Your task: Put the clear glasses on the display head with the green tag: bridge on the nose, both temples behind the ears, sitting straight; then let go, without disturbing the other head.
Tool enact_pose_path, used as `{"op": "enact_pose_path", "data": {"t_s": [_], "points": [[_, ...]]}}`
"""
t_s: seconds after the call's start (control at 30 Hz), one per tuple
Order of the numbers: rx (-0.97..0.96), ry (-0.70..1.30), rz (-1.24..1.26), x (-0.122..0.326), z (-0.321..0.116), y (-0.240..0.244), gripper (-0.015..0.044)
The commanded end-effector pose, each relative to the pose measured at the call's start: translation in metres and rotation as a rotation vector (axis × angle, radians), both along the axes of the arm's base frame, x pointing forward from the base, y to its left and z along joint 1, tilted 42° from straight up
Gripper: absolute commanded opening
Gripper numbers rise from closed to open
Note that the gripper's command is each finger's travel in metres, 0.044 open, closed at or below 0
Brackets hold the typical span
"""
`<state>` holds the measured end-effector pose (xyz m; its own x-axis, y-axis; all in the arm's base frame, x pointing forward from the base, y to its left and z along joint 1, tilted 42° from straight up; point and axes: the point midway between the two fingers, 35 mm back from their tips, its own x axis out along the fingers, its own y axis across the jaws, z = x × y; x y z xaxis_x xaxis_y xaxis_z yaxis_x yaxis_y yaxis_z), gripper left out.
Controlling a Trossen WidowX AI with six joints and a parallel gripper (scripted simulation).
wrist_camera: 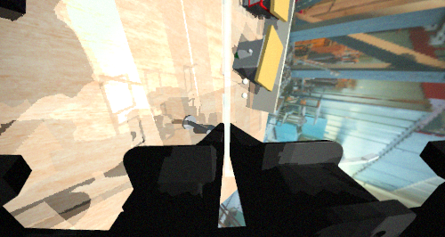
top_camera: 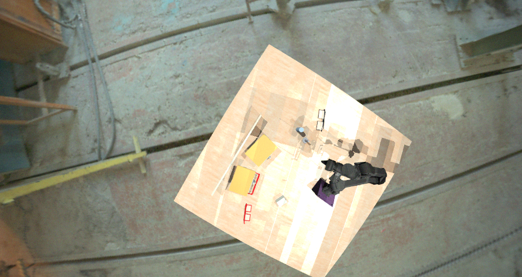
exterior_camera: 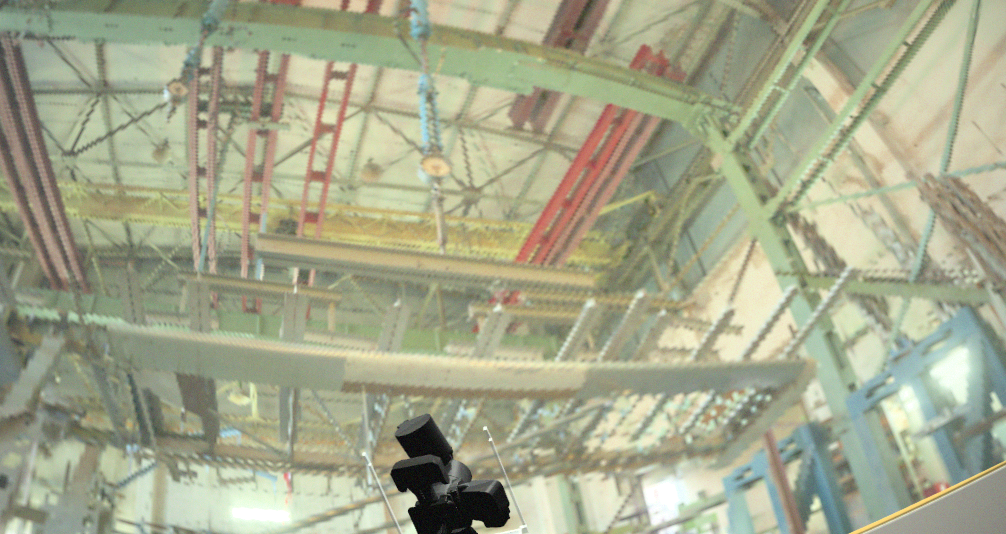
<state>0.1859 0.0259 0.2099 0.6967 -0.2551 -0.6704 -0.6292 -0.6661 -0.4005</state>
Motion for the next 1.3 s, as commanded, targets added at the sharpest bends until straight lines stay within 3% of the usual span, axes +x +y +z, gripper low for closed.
{"op": "enact_pose_path", "data": {"t_s": [0.0,0.77,1.27], "points": [[0.000,0.000,0.000,0.000,0.000,0.000,0.0003],[0.001,0.004,-0.004,0.001,0.000,0.001,0.0000],[0.027,0.103,-0.133,0.021,-0.018,0.021,0.0000]]}}
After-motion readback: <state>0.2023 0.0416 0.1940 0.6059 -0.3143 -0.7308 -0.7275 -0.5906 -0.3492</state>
